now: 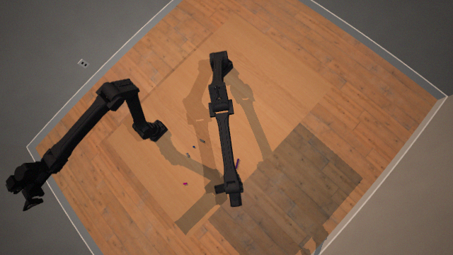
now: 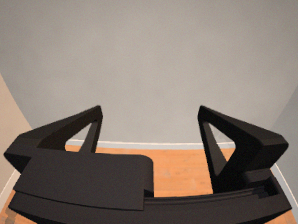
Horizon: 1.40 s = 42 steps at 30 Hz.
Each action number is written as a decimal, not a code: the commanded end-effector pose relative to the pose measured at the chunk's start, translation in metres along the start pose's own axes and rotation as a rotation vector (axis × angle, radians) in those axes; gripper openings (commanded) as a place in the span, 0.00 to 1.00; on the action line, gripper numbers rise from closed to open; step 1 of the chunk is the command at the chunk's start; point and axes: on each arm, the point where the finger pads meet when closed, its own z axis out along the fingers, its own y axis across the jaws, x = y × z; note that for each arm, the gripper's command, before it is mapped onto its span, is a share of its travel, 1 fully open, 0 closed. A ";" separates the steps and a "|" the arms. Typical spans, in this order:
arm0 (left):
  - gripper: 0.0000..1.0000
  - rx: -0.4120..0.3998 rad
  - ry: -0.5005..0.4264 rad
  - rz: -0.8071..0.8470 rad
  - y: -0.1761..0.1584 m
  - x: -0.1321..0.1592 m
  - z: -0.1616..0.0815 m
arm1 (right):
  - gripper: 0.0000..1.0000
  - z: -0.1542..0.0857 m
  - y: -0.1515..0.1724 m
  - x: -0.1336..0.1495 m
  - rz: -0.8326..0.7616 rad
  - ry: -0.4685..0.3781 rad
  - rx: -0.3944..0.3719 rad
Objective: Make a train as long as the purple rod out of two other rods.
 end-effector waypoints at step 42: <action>0.04 -0.053 -0.010 0.000 0.018 -0.014 -0.025 | 1.00 -0.009 -0.007 -0.019 0.009 -0.045 0.014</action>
